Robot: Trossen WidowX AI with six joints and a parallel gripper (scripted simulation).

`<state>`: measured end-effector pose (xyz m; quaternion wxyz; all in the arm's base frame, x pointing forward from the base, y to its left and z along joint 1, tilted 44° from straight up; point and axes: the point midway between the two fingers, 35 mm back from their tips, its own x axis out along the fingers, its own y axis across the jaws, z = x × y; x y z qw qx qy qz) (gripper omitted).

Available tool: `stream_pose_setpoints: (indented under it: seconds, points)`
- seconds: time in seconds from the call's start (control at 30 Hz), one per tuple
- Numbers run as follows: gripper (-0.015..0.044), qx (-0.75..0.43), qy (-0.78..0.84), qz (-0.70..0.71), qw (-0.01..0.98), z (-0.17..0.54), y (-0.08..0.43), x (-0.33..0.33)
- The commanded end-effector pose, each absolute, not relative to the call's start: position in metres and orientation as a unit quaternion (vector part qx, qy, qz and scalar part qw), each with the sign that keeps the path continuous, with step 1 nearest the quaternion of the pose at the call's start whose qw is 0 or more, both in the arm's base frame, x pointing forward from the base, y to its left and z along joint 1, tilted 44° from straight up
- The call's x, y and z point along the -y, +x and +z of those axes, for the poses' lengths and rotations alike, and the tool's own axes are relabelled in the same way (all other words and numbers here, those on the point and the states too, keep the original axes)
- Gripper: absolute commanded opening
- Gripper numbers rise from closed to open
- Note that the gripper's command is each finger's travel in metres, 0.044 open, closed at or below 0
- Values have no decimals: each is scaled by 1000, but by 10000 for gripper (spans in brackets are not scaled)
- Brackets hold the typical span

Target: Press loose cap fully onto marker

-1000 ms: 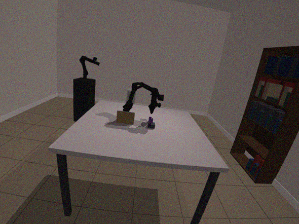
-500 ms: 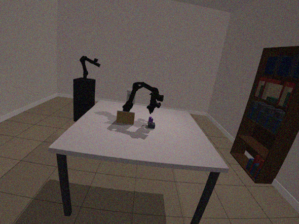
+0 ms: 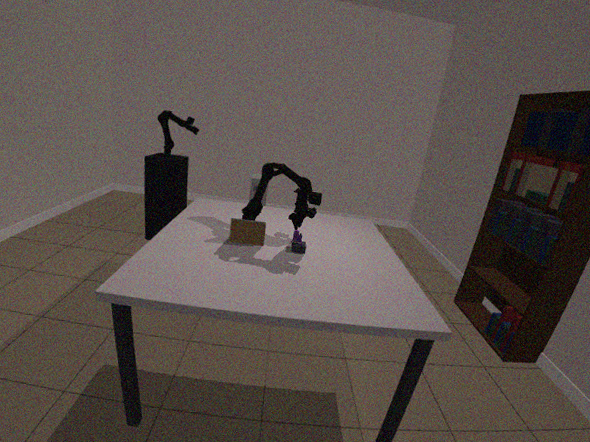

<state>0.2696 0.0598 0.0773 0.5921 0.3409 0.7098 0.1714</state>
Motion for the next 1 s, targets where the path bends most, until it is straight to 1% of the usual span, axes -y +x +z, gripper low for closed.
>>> stream_pose_setpoints:
  seconds: [0.0,0.97]
  points:
    - [251,-712,344,171,588,71,267,-66]
    - [251,-711,345,173,587,40,263,-96]
